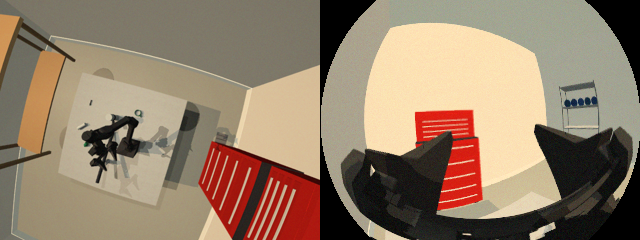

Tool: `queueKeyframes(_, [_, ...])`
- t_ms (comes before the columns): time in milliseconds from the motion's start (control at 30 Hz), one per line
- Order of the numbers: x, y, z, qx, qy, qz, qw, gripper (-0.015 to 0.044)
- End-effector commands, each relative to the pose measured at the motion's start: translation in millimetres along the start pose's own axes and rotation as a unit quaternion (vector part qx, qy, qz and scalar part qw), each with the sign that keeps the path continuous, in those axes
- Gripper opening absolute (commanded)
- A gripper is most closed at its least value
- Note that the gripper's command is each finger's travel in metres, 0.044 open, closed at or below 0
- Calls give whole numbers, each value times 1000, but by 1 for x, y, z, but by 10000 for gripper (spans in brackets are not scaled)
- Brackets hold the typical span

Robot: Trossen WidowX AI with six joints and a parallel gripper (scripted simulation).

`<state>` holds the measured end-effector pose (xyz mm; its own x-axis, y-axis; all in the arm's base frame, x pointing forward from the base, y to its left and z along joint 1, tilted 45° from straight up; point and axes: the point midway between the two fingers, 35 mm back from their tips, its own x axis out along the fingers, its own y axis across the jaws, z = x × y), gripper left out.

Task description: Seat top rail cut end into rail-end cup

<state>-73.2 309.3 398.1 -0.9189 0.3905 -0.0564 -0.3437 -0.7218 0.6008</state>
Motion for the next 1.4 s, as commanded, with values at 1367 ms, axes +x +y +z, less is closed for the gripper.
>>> queueKeyframes(1367, [-315,-160,-303,314,169,-915,190,440])
